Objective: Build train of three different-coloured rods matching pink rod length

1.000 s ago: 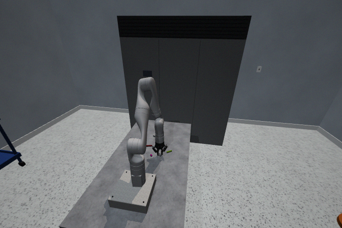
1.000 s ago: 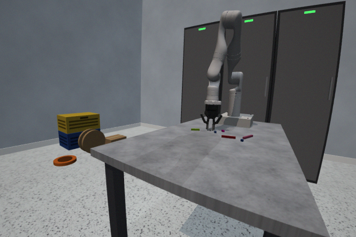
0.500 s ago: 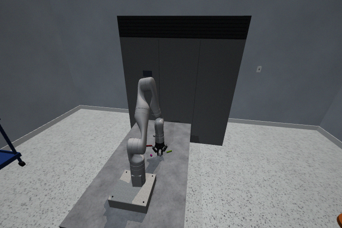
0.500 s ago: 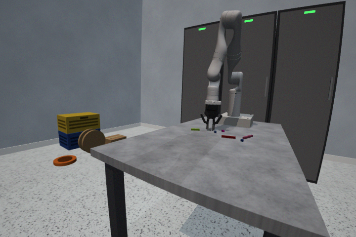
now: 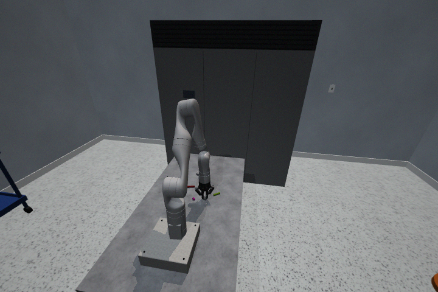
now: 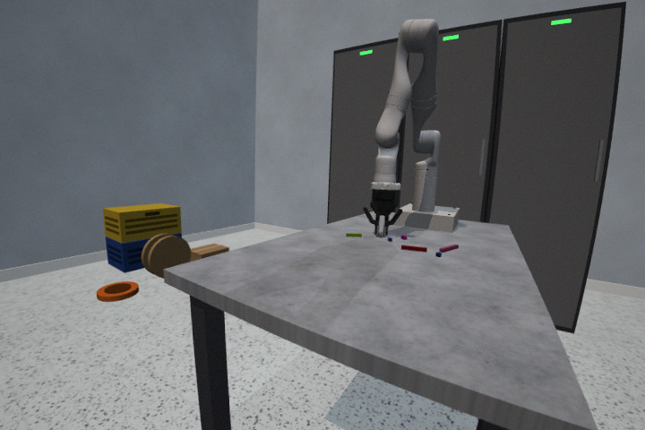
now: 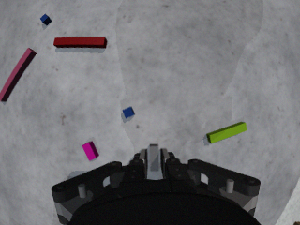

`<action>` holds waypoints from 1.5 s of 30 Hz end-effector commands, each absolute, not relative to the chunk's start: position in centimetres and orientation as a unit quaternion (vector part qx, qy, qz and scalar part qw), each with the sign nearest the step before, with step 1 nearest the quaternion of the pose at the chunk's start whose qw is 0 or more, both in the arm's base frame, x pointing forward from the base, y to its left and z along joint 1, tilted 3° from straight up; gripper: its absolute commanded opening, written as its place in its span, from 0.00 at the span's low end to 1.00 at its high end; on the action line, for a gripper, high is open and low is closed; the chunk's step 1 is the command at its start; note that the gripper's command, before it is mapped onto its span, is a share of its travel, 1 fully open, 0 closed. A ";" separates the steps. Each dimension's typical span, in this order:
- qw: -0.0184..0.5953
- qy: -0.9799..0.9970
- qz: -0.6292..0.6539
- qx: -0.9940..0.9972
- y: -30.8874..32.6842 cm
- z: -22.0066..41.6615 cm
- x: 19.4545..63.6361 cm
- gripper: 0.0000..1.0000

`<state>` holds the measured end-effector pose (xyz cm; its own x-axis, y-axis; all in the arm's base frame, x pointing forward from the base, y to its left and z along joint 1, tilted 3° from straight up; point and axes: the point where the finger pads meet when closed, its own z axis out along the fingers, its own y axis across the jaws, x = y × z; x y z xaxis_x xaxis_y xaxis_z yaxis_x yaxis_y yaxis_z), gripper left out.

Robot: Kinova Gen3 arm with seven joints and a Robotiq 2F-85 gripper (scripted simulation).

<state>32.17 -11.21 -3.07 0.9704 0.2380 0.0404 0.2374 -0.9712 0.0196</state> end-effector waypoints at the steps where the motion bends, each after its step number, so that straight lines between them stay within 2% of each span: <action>1: 0.007 0.120 0.022 0.993 -11.2 -3.0 32.2 0.05; 45: 0.007 0.120 0.022 0.993 -11.2 -1.6 32.1 0.05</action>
<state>31.77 -11.45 -2.19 0.9727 0.2293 0.0348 0.2288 -0.9733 0.0165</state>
